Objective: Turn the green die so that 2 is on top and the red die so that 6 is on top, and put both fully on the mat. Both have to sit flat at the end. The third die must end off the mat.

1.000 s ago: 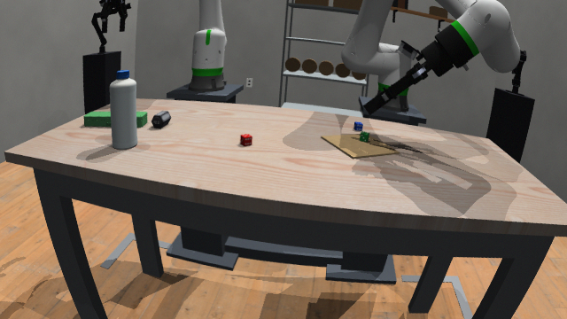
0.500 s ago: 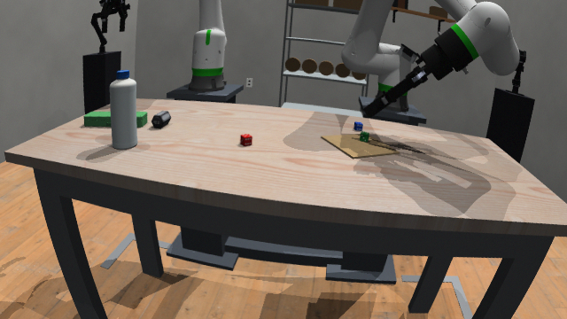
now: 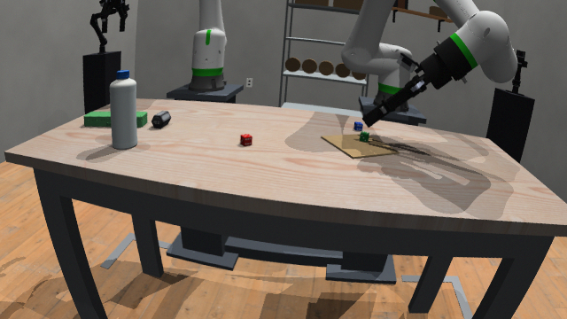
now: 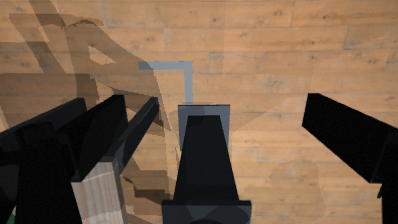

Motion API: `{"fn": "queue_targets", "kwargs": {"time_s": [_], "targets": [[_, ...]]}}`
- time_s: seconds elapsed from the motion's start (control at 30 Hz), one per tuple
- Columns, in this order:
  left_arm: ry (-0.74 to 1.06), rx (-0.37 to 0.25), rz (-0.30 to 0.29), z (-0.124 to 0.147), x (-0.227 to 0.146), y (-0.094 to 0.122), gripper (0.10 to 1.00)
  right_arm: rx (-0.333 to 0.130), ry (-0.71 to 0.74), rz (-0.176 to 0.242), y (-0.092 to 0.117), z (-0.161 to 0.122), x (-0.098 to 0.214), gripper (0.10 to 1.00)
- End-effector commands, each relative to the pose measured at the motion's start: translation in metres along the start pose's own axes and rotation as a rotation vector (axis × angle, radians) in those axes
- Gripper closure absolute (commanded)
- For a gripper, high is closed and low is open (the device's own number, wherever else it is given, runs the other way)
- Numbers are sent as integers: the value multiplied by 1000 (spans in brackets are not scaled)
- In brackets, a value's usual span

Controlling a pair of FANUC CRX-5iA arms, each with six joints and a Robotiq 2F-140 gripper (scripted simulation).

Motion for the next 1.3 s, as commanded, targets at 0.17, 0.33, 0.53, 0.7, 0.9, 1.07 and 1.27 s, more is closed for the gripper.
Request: {"fn": "queue_targets", "kwargs": {"time_s": [0.17, 0.33, 0.53, 0.7, 0.9, 1.07, 1.27], "targets": [[-1, 0, -2, 10, -3, -10, 807, 2, 0, 1, 1, 0, 0, 98], [-1, 0, -2, 13, -4, -14, 807, 2, 0, 1, 1, 0, 0, 98], [-1, 0, -2, 20, -6, -20, 807, 2, 0, 1, 1, 0, 0, 98], [-1, 0, -2, 23, -7, -24, 807, 2, 0, 1, 1, 0, 0, 98], [-1, 0, -2, 25, -7, -26, 807, 2, 0, 1, 1, 0, 0, 98], [-1, 0, -2, 26, -8, -27, 807, 2, 0, 1, 1, 0, 0, 98], [-1, 0, -2, 26, -8, -27, 807, 2, 0, 1, 1, 0, 0, 98]]}}
Point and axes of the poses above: on each arm, the point where the finger pads meet when closed, its own y axis back along the fingers, its own x axis across the jaws, z = x × y, the point moved 3 cm from there along y, back along the fingers, and after that the axes turned 15 degrees about y, right-handed, at the moved point
